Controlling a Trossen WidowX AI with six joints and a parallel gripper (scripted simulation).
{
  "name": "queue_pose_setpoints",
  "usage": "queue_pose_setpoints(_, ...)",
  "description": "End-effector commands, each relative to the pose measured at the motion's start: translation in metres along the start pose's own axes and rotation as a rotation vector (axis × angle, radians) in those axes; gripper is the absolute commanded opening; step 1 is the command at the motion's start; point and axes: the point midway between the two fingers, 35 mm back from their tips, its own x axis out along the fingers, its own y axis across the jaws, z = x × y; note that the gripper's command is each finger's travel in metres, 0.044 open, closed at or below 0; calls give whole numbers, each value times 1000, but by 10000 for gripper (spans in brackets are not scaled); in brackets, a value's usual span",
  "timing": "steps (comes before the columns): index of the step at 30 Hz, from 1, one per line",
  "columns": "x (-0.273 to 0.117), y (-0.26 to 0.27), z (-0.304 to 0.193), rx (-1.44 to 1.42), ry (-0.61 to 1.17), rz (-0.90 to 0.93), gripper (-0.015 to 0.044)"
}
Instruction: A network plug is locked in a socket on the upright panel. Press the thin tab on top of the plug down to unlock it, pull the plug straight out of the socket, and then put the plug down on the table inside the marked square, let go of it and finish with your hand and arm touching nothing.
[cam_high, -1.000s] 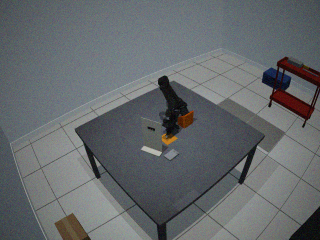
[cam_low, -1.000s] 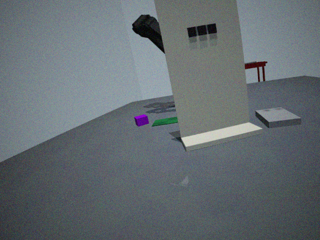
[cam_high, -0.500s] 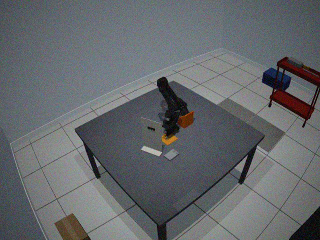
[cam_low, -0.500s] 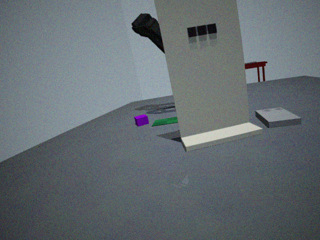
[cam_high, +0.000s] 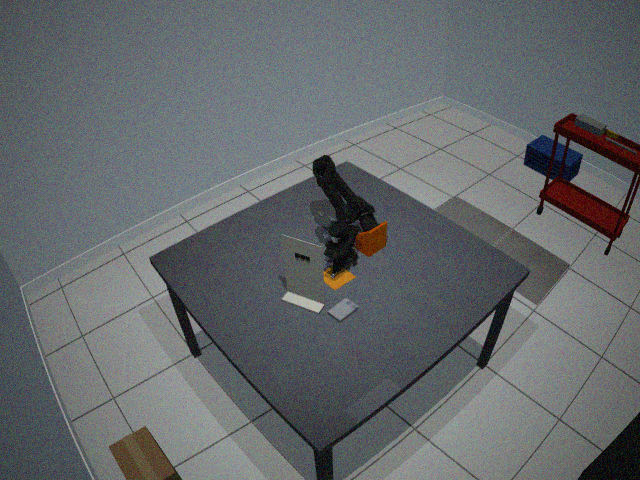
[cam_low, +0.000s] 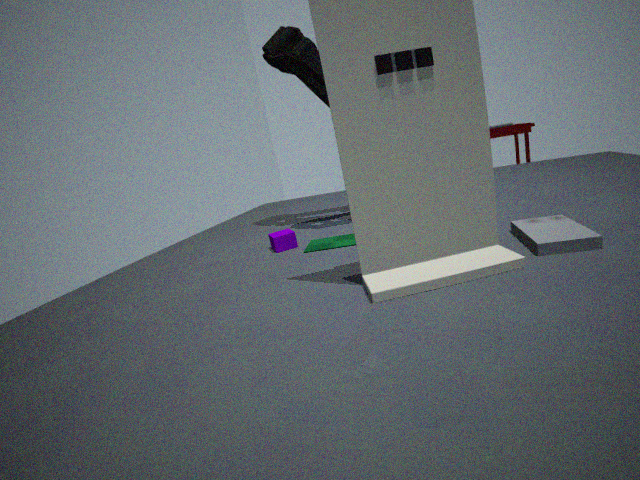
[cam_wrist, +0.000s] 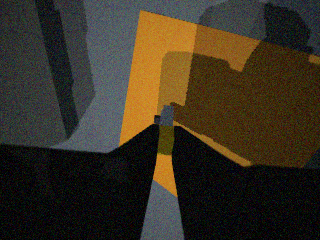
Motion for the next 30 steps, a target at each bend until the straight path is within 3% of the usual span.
queue_pose_setpoints(1, 2, -2, 0, -7, 5, -4, 0)
queue_pose_setpoints(11, 2, 0, 1, 0, 0, 0, 0)
queue_pose_setpoints(17, 2, 0, 1, 0, 0, 0, 156)
queue_pose_setpoints(30, -4, 0, 0, -1, 2, -2, 156)
